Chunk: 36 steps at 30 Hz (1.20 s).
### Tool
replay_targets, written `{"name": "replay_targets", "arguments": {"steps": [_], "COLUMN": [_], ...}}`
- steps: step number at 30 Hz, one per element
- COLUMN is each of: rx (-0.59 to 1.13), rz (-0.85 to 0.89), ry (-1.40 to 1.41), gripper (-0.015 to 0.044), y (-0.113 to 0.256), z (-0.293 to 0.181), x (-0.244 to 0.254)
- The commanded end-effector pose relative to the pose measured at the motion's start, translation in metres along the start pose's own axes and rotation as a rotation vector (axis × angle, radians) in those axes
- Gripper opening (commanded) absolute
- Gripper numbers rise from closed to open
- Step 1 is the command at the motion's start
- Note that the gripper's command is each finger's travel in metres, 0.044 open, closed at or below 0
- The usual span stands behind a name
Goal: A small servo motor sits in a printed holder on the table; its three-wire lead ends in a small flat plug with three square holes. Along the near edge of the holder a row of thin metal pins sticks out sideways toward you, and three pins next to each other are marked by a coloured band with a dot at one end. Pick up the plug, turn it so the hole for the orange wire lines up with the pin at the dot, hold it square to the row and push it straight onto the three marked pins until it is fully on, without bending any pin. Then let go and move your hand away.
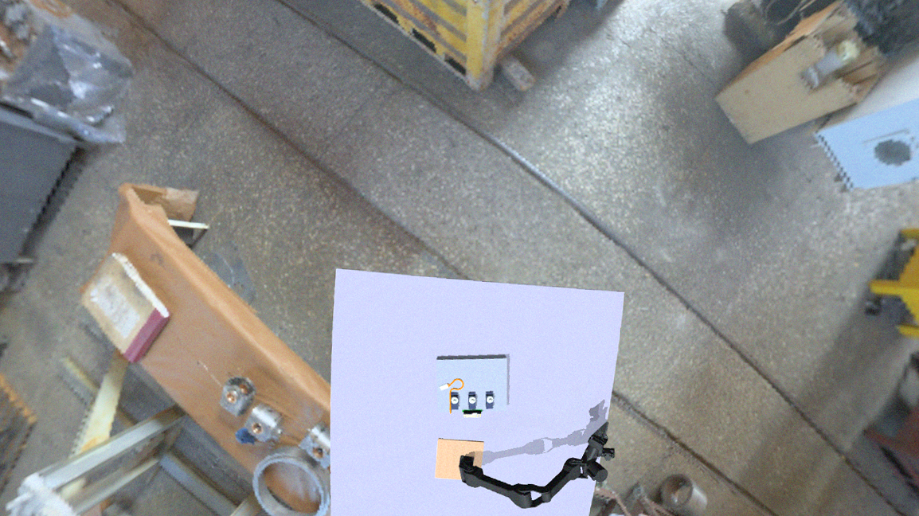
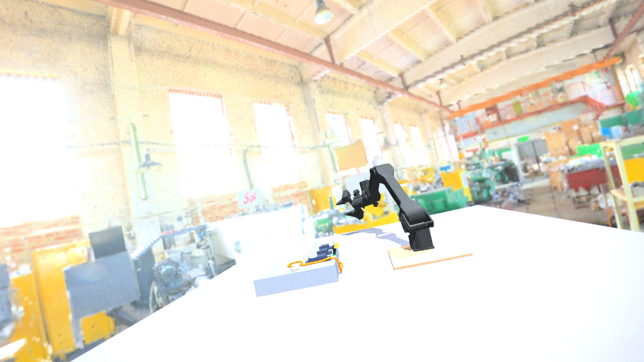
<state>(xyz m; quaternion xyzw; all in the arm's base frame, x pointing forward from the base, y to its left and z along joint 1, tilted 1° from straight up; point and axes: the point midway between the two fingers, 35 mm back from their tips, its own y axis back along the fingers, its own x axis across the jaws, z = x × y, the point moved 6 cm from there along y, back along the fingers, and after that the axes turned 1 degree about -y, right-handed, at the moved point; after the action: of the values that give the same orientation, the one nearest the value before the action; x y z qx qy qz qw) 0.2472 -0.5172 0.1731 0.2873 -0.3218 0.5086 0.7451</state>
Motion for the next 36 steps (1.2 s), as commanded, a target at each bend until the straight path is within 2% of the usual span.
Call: {"name": "replay_targets", "arguments": {"steps": [1, 11, 24, 36], "rx": [0.000, 0.012, 0.034, 0.050], "rz": [0.000, 0.014, 0.057, 0.108], "ry": [0.001, 0.062, 0.227, 0.360], "gripper": [0.0374, 0.0115, 0.0115, 0.0115], "y": [0.000, -0.018, -0.040, -0.033], "z": [0.000, -0.013, -0.057, -0.108], "x": [0.001, 0.047, 0.158, 0.251]}}
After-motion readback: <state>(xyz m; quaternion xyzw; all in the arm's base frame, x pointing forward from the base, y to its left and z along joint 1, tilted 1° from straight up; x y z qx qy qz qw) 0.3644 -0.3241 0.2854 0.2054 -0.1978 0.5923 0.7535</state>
